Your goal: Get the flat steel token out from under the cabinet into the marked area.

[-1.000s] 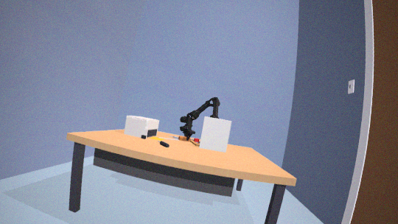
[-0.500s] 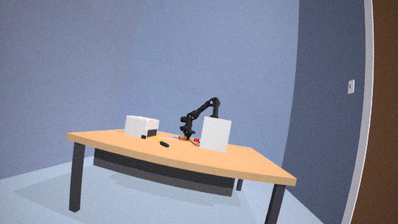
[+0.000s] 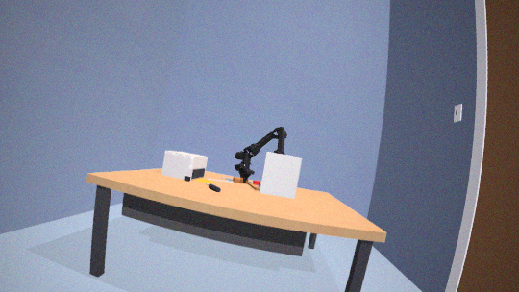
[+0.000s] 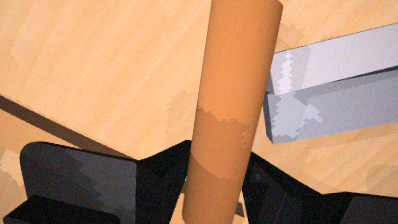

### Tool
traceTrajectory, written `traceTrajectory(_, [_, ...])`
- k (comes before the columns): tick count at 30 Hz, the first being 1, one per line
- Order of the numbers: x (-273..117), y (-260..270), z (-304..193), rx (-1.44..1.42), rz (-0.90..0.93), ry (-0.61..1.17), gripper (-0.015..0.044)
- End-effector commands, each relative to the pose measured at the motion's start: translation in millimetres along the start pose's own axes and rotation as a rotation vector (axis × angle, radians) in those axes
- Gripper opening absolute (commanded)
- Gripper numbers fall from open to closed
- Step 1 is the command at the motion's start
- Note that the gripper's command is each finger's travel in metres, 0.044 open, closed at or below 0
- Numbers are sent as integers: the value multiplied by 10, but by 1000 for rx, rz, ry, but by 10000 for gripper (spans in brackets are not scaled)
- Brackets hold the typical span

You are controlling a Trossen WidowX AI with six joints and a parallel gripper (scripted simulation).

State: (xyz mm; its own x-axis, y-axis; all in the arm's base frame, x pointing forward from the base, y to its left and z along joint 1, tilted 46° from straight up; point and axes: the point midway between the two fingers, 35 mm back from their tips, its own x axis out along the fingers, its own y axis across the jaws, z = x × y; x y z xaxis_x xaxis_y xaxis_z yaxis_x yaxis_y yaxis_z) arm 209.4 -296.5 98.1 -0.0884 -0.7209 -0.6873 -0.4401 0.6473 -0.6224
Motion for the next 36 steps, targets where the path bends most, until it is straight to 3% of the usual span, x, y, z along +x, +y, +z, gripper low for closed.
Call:
traceTrajectory(1, [0,0,0,-1,0,0,79])
traceTrajectory(6, [0,0,0,-1,0,0,200])
traceTrajectory(10, [-1,-1,0,0,0,0,200])
traceTrajectory(13, [0,1,0,0,-4,-3,270])
traceTrajectory(29, [49,8,-8,-3,-4,-3,270])
traceTrajectory(33, [21,-18,-10,6,-9,0,165])
traceTrajectory(36, [21,-18,-10,6,-9,0,145])
